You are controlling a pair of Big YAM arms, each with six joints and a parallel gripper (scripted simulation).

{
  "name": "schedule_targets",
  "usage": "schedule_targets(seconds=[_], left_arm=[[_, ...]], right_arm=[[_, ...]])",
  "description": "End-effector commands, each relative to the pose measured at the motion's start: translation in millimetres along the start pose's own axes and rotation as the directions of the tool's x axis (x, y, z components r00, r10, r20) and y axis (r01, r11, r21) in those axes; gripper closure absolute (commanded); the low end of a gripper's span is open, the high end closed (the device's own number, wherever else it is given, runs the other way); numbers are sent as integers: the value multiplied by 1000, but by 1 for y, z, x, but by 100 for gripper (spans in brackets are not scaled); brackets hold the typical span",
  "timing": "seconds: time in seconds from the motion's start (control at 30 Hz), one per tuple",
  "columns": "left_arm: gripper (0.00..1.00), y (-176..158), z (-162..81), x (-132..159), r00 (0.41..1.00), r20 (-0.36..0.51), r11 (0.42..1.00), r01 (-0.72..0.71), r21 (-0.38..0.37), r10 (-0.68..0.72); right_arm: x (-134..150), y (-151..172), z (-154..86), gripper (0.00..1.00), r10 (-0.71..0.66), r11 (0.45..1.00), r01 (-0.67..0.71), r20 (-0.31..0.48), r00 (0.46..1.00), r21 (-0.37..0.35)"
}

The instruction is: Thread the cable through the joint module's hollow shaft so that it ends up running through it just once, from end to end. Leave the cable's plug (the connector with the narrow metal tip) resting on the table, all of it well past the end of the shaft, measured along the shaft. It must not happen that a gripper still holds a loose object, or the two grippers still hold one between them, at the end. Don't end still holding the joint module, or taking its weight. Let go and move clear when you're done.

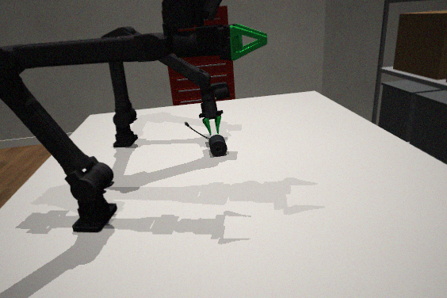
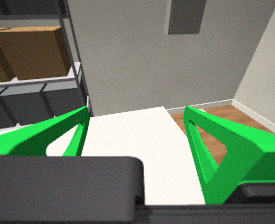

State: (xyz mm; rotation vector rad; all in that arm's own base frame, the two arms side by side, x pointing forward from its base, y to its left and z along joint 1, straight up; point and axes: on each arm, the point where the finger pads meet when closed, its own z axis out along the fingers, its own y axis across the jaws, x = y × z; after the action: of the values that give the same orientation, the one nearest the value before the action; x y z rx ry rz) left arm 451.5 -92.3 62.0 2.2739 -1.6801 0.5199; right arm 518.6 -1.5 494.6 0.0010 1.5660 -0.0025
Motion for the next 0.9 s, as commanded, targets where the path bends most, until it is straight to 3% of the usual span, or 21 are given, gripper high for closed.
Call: schedule_targets(seconds=[0.0,0.13,0.33,0.87], left_arm=[[68,-11,-15,8,999,-16,998,-28,50,29],[68,-9,-14,5,1000,-13,999,-20,44,20],[68,-1,-13,3,987,3,986,-162,21,162],[68,4,-11,6,867,23,867,-498,5,498]], right_arm=[[-10,5,1,4,9,1000,-9,14,1000,-10],[-10,5,1,4,9,1000,-9,14,1000,-10],[-10,5,1,4,9,1000,-9,14,1000,-10],[-10,5,1,4,9,1000,-9,14,1000,-10]])
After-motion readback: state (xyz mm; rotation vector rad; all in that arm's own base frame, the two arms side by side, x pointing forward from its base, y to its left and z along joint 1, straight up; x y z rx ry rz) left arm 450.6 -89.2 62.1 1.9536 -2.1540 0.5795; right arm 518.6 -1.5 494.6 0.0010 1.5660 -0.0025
